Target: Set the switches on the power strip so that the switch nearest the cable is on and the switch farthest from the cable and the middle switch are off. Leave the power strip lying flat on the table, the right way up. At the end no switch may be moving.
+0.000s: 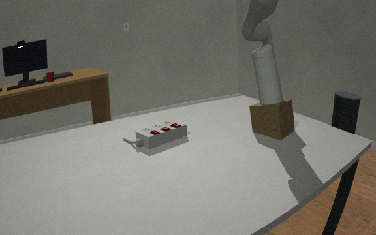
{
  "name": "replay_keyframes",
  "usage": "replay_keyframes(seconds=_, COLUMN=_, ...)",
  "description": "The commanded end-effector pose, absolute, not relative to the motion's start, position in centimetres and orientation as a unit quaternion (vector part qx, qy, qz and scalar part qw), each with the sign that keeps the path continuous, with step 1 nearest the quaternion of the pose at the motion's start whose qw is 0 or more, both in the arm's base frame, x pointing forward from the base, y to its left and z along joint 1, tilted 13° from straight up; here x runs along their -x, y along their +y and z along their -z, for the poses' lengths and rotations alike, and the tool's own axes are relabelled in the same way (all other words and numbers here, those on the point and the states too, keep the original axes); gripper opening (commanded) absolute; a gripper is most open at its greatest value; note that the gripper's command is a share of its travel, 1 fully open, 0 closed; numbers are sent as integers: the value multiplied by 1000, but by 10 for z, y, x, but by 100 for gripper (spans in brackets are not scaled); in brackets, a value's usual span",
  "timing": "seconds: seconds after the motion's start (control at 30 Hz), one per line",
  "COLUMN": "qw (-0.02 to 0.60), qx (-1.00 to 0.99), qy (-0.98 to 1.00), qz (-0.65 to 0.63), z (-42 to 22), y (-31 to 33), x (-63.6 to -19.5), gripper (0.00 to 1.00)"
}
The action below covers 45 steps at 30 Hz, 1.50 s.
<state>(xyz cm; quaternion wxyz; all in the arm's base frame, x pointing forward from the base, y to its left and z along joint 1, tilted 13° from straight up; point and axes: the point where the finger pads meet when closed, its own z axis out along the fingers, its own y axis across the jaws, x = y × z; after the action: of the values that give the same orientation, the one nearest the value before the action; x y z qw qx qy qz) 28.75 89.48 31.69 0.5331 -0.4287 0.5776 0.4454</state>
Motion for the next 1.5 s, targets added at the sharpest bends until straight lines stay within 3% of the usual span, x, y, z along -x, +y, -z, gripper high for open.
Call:
replay_keyframes(seconds=0.0, qw=535, qx=427, qy=576, qz=-446, z=-322, y=894, x=-289, gripper=100)
replay_keyframes(seconds=1.47, qw=498, qx=453, qy=624, qz=-397, z=-294, y=843, x=-360, gripper=100)
